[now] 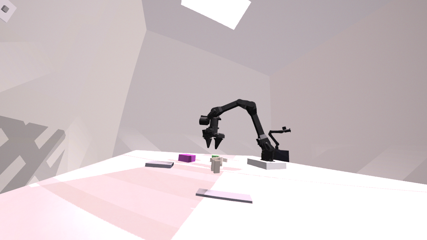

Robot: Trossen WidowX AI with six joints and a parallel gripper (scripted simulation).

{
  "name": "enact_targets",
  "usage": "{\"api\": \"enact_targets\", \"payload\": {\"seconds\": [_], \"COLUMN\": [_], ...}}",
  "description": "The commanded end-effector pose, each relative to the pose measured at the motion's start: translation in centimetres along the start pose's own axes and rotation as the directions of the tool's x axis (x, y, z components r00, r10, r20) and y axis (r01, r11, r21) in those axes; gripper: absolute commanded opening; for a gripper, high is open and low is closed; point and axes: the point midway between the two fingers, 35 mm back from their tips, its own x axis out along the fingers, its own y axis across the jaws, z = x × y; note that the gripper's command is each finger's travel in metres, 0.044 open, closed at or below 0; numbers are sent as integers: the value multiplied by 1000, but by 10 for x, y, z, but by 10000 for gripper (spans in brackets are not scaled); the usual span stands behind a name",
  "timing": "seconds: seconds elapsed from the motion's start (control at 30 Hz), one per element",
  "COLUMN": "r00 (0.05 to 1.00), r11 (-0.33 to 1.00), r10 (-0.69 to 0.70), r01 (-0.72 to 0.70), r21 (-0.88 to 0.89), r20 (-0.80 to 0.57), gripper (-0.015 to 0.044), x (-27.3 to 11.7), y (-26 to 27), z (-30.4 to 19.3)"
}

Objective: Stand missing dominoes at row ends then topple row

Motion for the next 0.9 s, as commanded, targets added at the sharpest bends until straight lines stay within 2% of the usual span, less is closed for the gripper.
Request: {"api": "enact_targets", "payload": {"seconds": [0.0,0.17,0.83,0.87], "r00": [1000,1000,1000,1000], "r11": [1000,1000,1000,1000], "r10": [3,3,3,3], "r01": [-3,-3,-3,-3], "r21": [-14,-14,-14,-14], "r20": [-10,-10,-10,-10], "gripper": [440,440,440,414], "x": [23,63,80,80], "y": [1,4,4,4], "z": [1,-2,-1,-1]}}
